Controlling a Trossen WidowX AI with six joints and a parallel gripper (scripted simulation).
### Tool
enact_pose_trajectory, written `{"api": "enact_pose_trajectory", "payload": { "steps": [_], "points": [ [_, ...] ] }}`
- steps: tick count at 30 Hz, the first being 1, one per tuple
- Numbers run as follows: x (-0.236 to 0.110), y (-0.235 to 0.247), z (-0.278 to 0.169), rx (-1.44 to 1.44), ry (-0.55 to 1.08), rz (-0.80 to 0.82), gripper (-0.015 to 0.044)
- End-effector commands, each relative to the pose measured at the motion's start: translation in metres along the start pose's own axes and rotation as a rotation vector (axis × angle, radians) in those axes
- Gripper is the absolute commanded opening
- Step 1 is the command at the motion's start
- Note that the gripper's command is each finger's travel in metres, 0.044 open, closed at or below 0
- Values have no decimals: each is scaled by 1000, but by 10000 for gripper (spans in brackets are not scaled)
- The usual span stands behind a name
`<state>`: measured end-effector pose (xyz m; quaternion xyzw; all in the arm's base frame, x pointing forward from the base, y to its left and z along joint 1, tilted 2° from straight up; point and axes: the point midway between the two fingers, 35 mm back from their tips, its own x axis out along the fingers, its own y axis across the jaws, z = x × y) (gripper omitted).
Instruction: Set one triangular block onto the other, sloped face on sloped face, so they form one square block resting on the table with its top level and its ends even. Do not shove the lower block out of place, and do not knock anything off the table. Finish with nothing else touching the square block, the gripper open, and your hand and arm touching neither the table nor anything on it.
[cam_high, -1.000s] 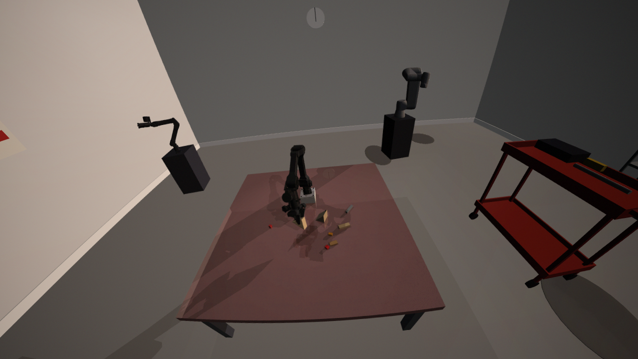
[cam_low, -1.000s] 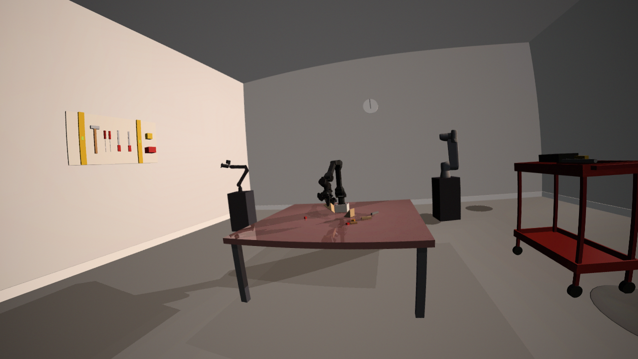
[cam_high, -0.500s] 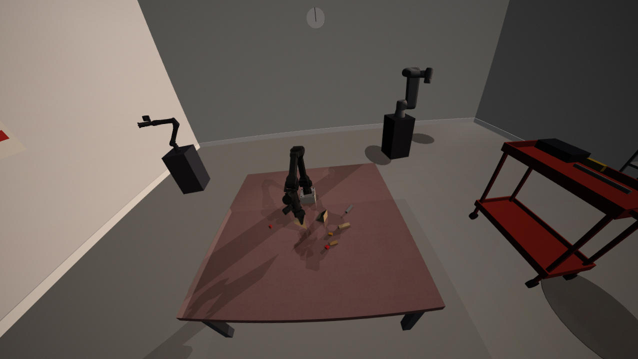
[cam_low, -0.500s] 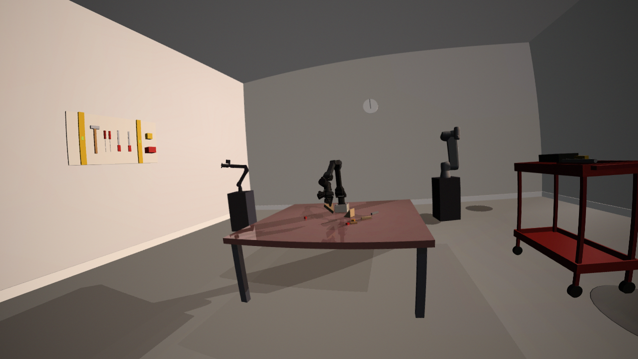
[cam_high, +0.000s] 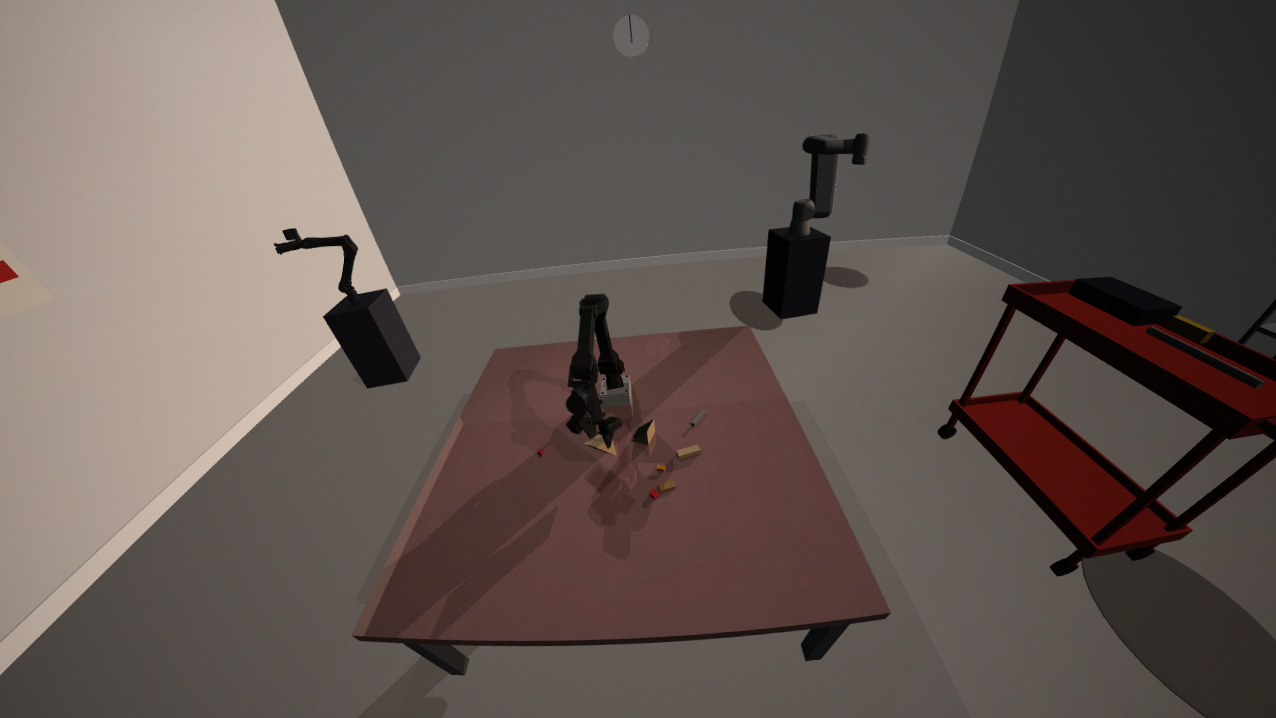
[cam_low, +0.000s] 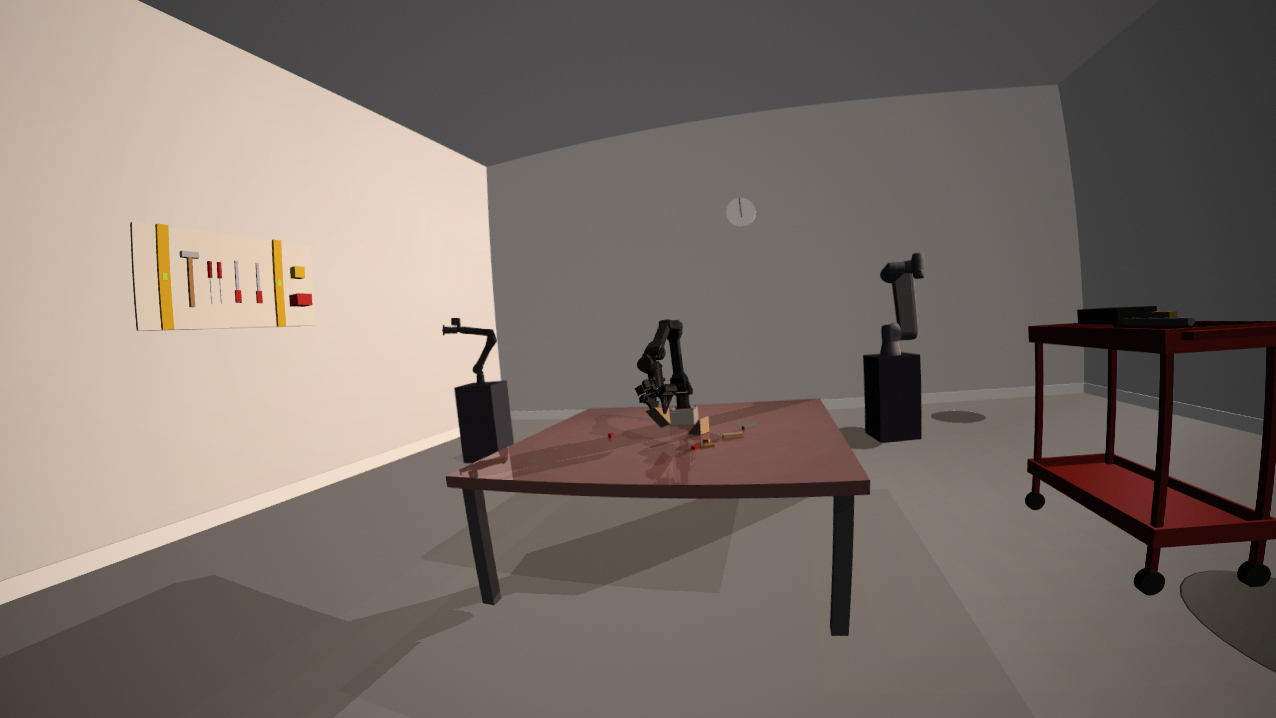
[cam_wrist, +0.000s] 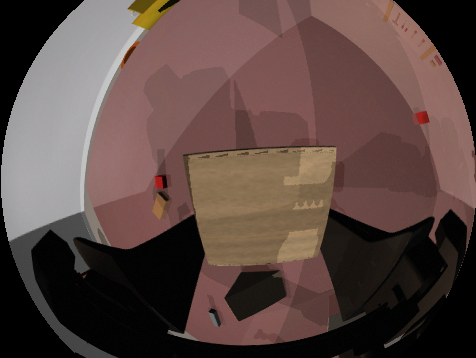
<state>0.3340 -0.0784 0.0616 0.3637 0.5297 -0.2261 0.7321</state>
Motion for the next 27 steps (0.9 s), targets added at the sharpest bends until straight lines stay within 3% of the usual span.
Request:
{"api": "enact_pose_trajectory", "payload": {
  "steps": [1,27],
  "points": [
    [-1,1,1,-131,10,-22,0],
    [-4,5,2,-996,168,-110,0]
  ]
}}
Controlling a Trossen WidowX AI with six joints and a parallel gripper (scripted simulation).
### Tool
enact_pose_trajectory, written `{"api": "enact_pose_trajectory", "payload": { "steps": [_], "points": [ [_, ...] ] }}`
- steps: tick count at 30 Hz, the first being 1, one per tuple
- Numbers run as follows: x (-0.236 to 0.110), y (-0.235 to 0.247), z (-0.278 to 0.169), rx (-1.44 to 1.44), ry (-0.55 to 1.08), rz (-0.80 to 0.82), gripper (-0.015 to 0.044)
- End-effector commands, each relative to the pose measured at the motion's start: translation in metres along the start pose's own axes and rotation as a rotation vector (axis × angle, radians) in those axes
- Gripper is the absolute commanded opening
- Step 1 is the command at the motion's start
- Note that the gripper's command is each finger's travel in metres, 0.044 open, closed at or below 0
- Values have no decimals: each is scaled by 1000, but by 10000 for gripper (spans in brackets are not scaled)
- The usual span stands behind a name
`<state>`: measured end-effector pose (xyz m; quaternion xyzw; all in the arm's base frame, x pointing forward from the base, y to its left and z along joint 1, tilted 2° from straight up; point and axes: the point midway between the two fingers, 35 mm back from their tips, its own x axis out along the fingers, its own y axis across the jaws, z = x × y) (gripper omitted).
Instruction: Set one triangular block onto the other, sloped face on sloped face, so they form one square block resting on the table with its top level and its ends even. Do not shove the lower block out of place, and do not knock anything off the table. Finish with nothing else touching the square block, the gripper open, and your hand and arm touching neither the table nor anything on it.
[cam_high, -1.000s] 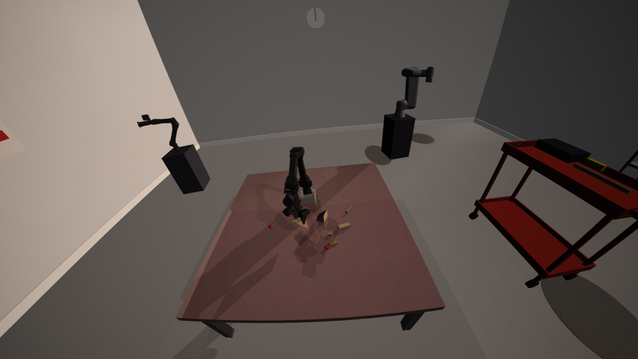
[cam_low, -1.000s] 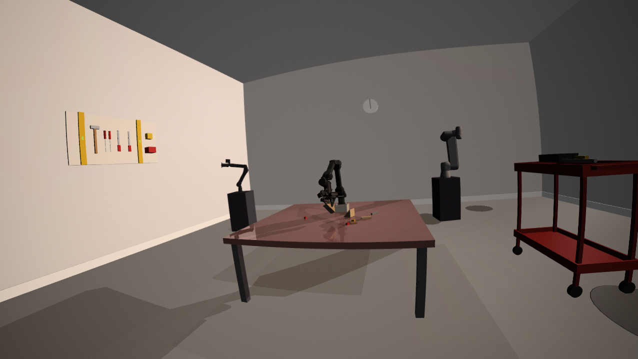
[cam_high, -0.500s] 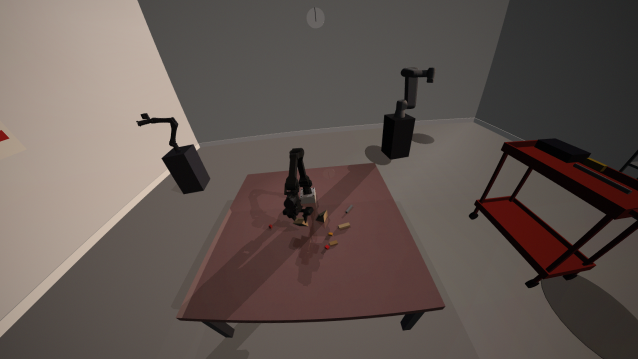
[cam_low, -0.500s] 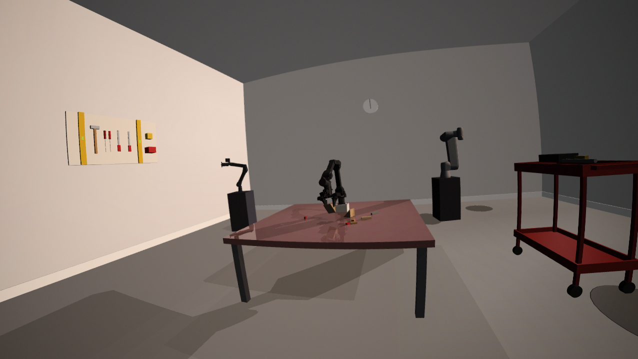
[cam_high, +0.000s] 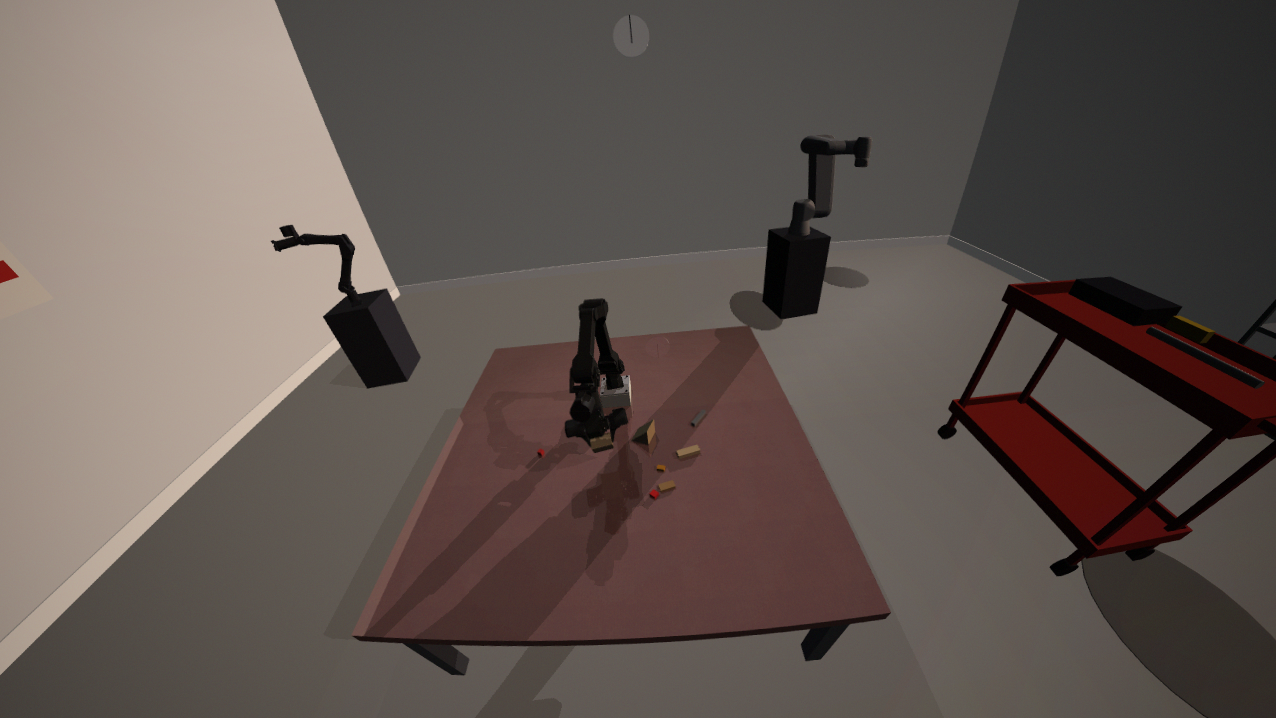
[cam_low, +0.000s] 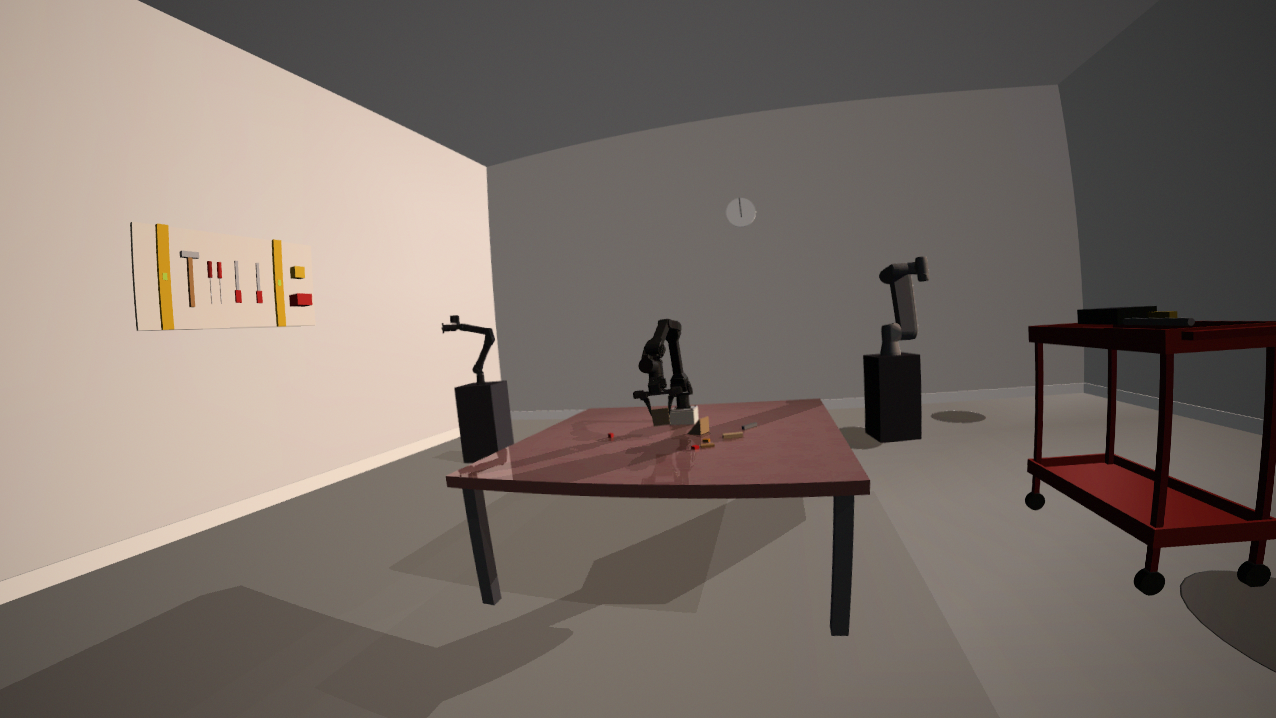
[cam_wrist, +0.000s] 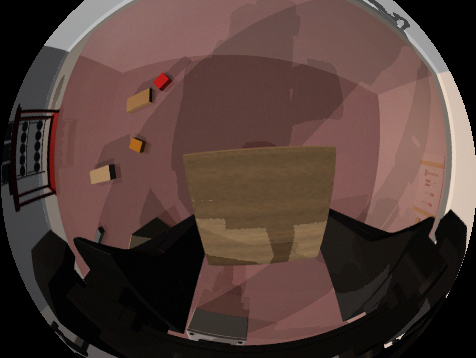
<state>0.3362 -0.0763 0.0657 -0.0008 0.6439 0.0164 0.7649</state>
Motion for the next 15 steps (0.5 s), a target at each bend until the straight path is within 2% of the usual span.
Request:
{"api": "enact_pose_trajectory", "payload": {
  "steps": [1,15],
  "points": [
    [-2,0,1,-132,24,-7,0],
    [-6,1,2,-604,118,6,0]
  ]
}}
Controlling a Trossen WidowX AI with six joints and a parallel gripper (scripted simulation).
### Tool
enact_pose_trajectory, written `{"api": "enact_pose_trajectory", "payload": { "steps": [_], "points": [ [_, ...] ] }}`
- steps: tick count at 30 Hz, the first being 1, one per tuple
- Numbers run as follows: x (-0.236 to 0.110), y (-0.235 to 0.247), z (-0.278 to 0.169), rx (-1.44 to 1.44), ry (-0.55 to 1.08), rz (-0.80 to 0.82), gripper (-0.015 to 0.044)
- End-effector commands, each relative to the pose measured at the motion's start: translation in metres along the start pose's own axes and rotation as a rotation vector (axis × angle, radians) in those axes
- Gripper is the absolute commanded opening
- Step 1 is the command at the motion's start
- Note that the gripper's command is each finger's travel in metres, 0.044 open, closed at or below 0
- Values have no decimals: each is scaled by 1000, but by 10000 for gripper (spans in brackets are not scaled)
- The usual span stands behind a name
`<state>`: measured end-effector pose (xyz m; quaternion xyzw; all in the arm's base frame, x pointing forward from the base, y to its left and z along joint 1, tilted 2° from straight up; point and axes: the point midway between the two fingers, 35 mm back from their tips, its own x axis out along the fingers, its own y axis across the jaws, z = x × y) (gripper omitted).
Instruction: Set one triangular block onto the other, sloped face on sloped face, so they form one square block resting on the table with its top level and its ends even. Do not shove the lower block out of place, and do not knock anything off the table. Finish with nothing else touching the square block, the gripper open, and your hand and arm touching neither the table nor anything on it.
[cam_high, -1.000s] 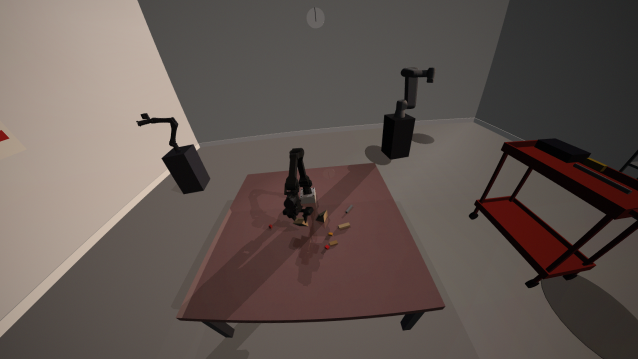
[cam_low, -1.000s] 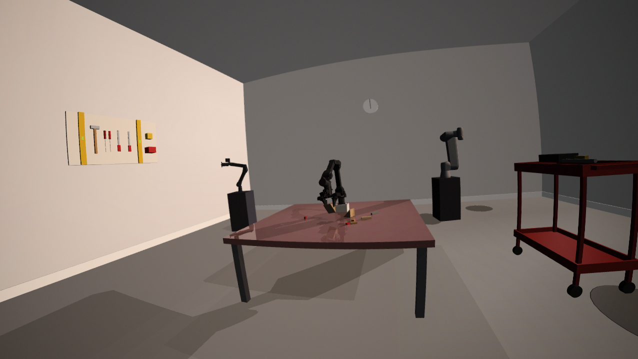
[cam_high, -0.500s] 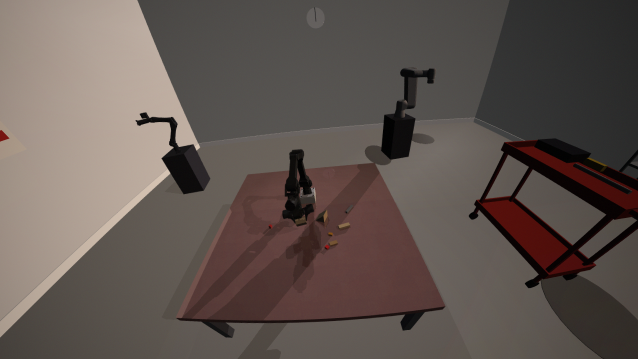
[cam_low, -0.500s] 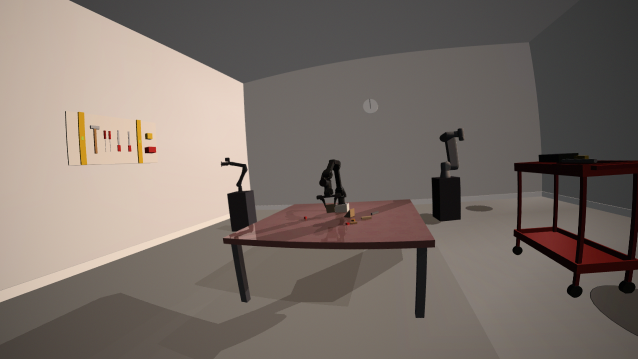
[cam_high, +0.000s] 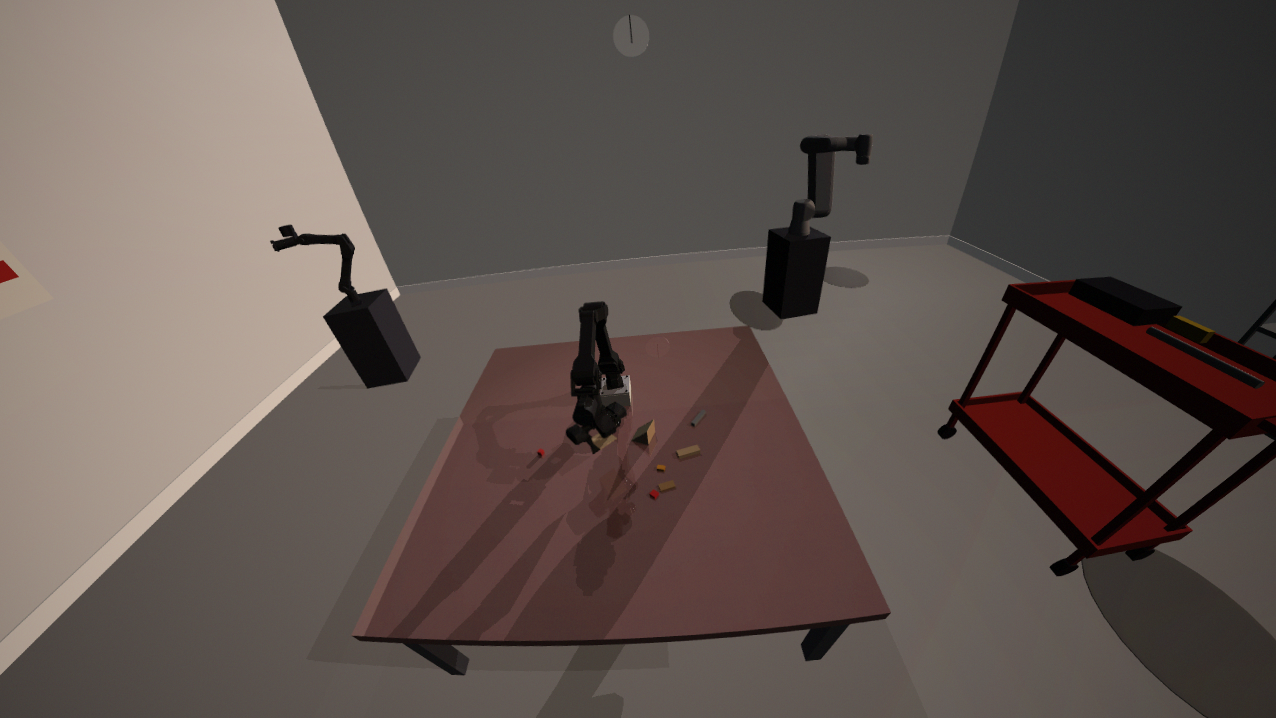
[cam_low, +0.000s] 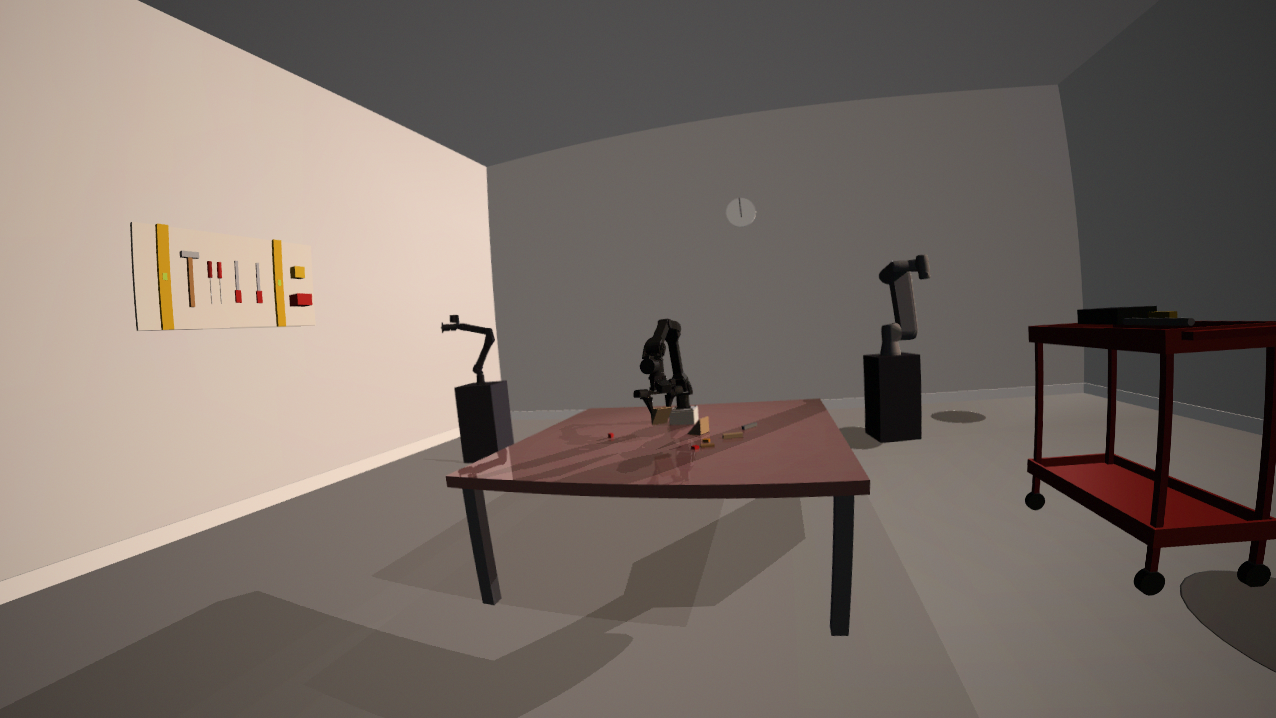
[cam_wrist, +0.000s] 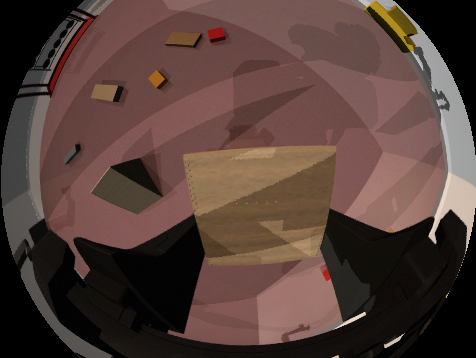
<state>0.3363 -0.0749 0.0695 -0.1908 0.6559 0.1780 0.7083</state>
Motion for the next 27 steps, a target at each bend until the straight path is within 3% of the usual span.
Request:
{"api": "enact_pose_trajectory", "payload": {
  "steps": [1,11,27],
  "points": [
    [-2,0,1,-134,25,4,0],
    [-5,0,1,-451,79,36,0],
    [-29,39,-7,-457,80,40,0]
  ]
}}
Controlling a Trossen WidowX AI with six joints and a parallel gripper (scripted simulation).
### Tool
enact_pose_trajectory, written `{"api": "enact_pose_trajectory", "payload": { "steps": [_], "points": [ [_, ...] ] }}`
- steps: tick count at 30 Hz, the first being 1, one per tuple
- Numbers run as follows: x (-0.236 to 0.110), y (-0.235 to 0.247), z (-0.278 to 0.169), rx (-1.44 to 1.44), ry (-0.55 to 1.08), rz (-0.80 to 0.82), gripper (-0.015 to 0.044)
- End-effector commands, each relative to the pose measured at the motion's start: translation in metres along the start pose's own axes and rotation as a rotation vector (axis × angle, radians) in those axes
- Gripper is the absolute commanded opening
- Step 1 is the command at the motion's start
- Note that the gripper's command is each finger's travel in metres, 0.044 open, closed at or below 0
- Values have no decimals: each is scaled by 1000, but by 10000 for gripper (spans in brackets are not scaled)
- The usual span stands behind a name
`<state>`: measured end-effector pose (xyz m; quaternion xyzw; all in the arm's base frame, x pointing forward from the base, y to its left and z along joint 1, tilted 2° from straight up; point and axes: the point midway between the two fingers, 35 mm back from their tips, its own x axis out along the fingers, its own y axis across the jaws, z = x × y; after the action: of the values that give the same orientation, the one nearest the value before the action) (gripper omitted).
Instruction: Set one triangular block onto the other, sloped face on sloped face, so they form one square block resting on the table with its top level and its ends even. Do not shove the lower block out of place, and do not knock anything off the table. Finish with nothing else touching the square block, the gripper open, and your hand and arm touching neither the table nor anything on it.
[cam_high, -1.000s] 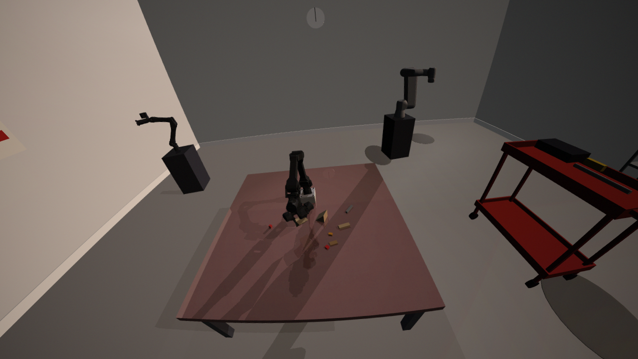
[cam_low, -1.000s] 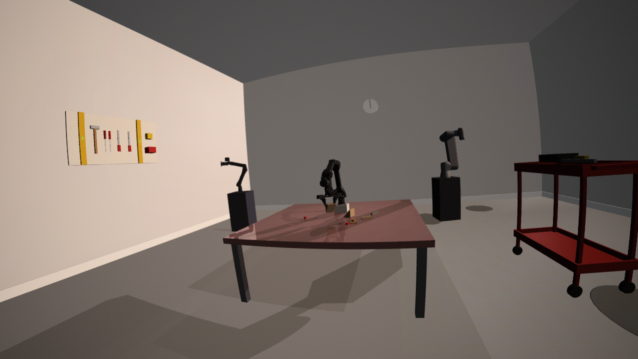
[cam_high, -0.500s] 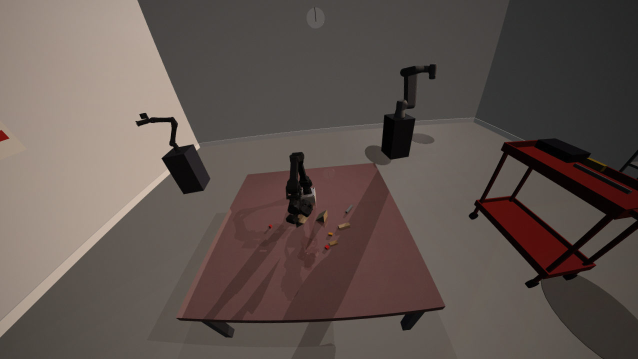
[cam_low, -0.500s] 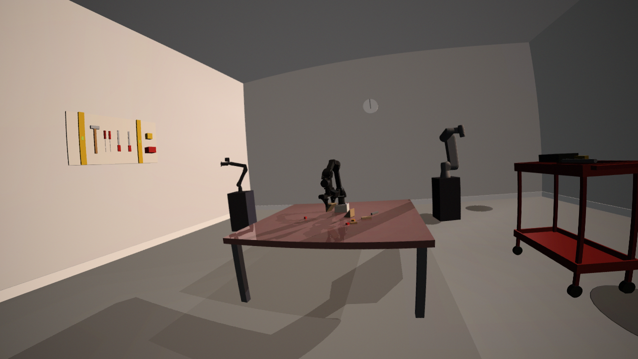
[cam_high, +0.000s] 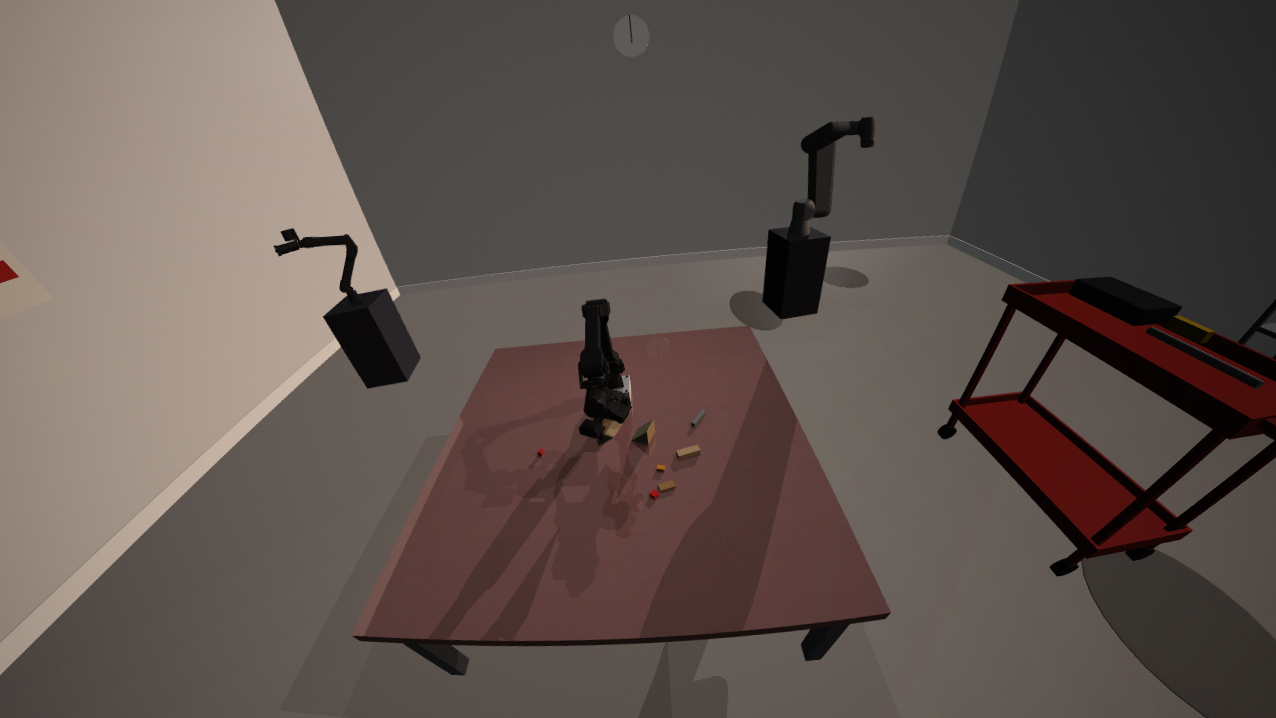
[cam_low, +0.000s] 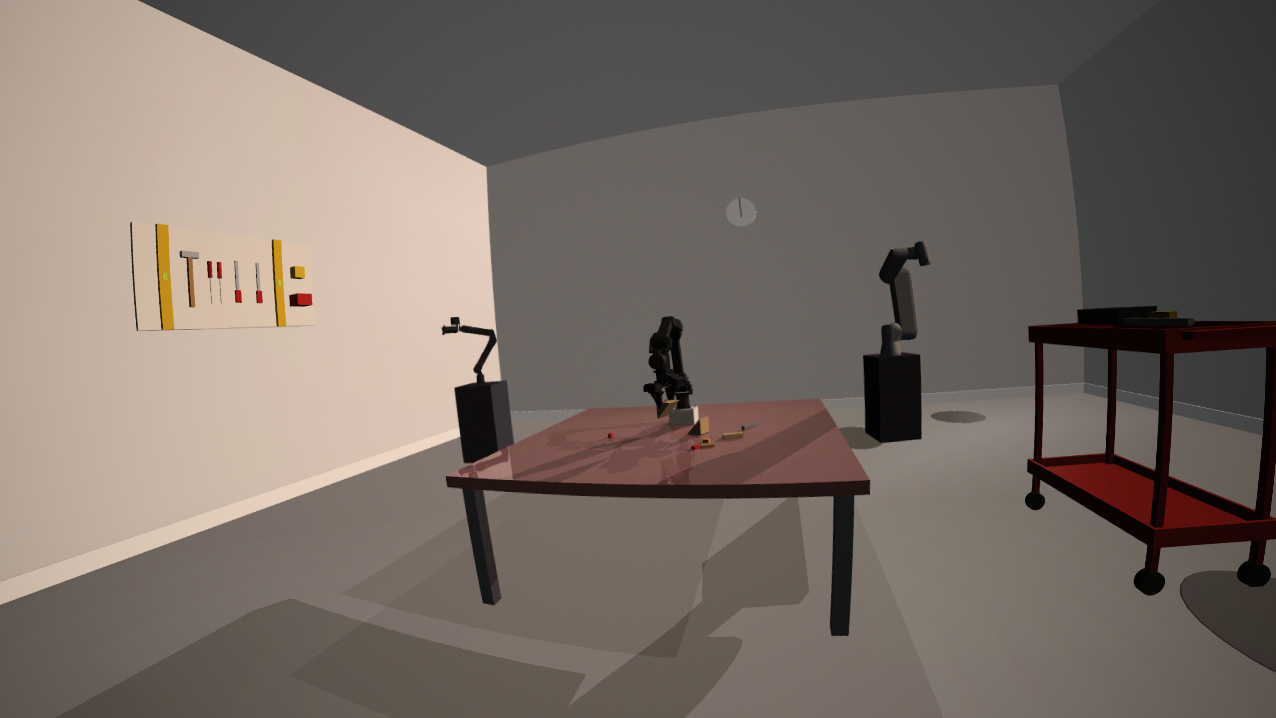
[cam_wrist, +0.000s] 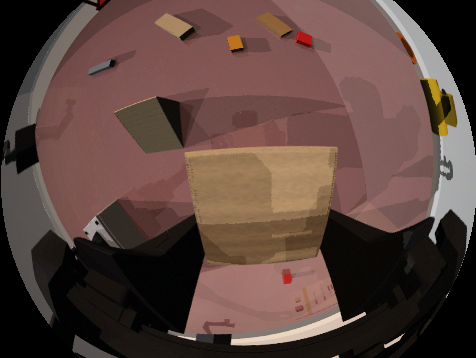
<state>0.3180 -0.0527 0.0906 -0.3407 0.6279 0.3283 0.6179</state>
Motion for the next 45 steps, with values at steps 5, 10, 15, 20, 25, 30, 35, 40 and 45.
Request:
{"api": "enact_pose_trajectory", "payload": {
  "steps": [5,10,15,20,25,30,35,40,45],
  "points": [
    [-16,35,3,1,3,4,0],
    [-24,57,4,1,3,6,0],
    [-31,79,3,1,3,7,0],
    [-37,100,0,1,3,9,0],
    [-40,118,-3,1,4,10,0],
    [-34,118,0,1,4,10,0],
    [-12,117,10,1,3,10,0],
    [10,118,19,1,2,10,0],
    [31,120,26,1,2,10,0]
  ]
}}
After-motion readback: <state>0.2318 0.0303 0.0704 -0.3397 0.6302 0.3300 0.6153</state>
